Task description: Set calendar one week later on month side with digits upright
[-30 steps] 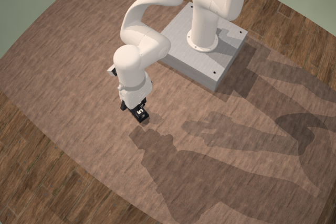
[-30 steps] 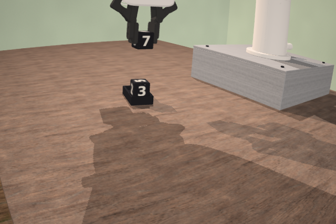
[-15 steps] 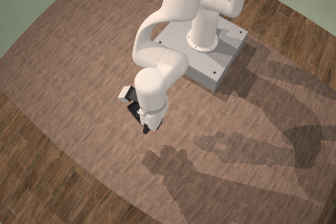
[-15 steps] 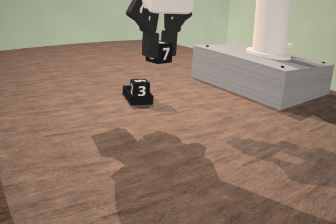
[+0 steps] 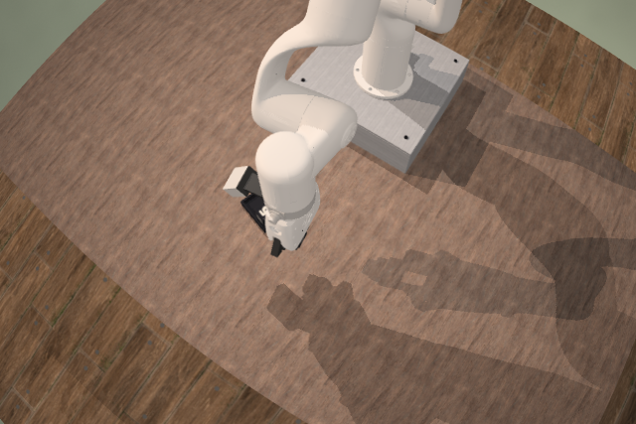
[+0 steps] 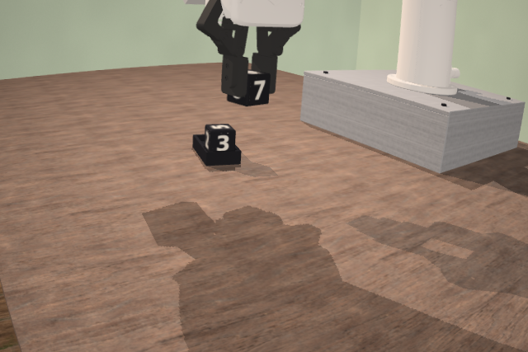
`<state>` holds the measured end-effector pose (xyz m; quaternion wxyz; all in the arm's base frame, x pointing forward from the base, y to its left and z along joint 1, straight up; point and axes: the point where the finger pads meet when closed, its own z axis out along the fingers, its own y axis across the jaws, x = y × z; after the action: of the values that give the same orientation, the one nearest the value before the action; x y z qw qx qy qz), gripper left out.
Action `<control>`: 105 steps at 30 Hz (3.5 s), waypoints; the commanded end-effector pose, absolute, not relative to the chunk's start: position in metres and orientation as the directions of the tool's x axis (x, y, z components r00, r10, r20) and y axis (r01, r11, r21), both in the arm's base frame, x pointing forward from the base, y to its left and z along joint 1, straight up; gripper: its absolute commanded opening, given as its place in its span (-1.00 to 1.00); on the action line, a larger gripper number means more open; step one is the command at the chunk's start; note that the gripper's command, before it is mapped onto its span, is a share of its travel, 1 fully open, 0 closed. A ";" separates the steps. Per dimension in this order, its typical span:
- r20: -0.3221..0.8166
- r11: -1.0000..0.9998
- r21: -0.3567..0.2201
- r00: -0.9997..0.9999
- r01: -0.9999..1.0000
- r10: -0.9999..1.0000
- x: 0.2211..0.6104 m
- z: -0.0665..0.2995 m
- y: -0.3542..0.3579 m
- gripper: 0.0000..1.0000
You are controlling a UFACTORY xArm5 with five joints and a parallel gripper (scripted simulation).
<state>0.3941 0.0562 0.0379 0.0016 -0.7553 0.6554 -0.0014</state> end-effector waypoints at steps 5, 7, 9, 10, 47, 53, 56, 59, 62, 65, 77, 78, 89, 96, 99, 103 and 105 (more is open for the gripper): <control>0.000 -0.141 -0.006 0.141 -0.990 -0.990 0.395 0.016 0.056 -0.43; 0.000 -0.141 -0.006 0.141 -0.990 -0.990 0.395 0.006 0.056 -0.43; 0.000 -0.141 -0.006 0.141 -0.990 -0.990 0.395 -0.004 0.056 -0.43; 0.000 -0.141 -0.006 0.141 -0.990 -0.990 0.395 -0.009 0.056 -0.43; 0.000 -0.141 -0.006 0.141 -0.990 -0.990 0.396 -0.050 0.056 -0.43; 0.000 -0.141 -0.006 0.141 -0.990 -0.990 0.396 -0.050 0.056 -0.43; 0.000 -0.141 -0.006 0.141 -0.990 -0.990 0.396 -0.050 0.056 -0.43; 0.000 -0.141 -0.006 0.141 -0.990 -0.990 0.396 -0.050 0.056 -0.43; 0.000 -0.141 -0.006 0.141 -0.990 -0.990 0.396 -0.050 0.056 -0.43; 0.000 -0.141 -0.006 0.141 -0.990 -0.990 0.396 -0.050 0.056 -0.43; 0.000 -0.141 -0.006 0.141 -0.990 -0.990 0.396 -0.050 0.056 -0.43; 0.000 -0.141 -0.006 0.141 -0.990 -0.990 0.396 -0.050 0.056 -0.43; 0.000 -0.141 -0.006 0.141 -0.990 -0.990 0.396 -0.050 0.056 -0.43; 0.000 -0.141 -0.006 0.141 -0.990 -0.990 0.396 -0.050 0.056 -0.43; 0.000 -0.141 -0.006 0.141 -0.990 -0.990 0.396 -0.050 0.056 -0.43; 0.000 -0.141 -0.006 0.141 -0.990 -0.990 0.396 -0.050 0.056 -0.43; 0.000 -0.141 -0.006 0.141 -0.990 -0.990 0.396 -0.050 0.056 -0.43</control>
<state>0.3945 0.0563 -0.0508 0.0012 -0.7553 0.6554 -0.0010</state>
